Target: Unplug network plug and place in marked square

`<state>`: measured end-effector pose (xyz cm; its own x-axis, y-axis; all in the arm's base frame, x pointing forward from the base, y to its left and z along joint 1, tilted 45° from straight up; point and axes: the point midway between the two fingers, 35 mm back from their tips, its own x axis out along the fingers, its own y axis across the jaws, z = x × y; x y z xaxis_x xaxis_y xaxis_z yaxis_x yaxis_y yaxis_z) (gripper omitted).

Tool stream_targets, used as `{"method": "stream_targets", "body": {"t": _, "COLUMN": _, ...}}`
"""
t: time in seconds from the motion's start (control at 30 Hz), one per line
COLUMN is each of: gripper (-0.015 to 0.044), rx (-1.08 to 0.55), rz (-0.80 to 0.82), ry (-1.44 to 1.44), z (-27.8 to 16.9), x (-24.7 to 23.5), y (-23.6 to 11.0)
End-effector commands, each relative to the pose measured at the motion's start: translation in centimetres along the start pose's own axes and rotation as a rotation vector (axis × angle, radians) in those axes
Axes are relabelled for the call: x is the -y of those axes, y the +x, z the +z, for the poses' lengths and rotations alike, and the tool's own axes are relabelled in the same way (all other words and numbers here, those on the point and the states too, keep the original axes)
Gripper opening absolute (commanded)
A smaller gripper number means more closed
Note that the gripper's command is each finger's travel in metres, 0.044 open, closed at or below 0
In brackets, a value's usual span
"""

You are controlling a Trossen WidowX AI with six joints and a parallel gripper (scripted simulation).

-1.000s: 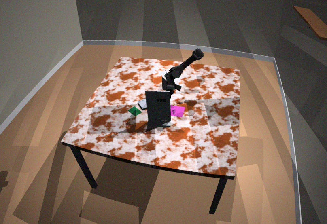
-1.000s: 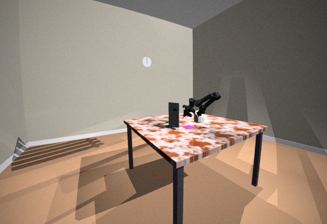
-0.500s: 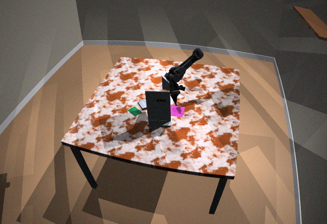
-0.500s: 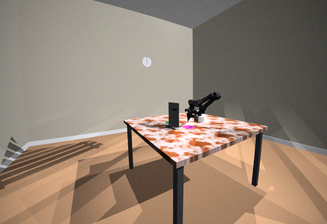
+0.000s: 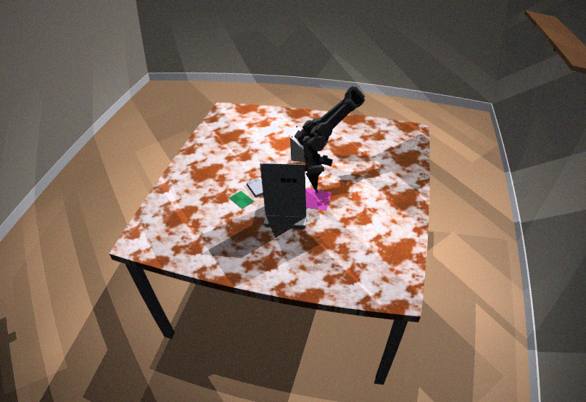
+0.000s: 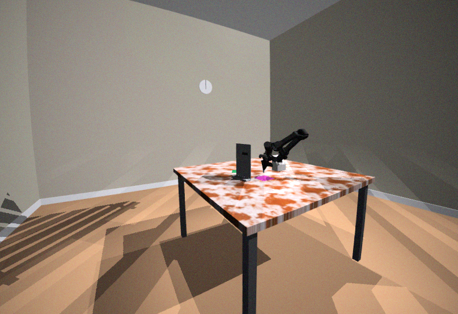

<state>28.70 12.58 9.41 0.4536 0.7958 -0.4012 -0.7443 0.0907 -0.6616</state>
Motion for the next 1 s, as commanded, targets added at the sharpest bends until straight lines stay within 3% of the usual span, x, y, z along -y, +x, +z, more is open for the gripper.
{"method": "stream_targets", "body": {"t": 0.0, "gripper": 0.0000, "rx": -0.004, "rz": 0.007, "ry": 0.009, "z": -0.1, "x": -0.6, "y": 0.5}}
{"method": "stream_targets", "body": {"t": 0.97, "gripper": 0.0000, "rx": 0.000, "rz": 0.002, "ry": 0.012, "z": 0.1, "x": -2.8, "y": 3.4}}
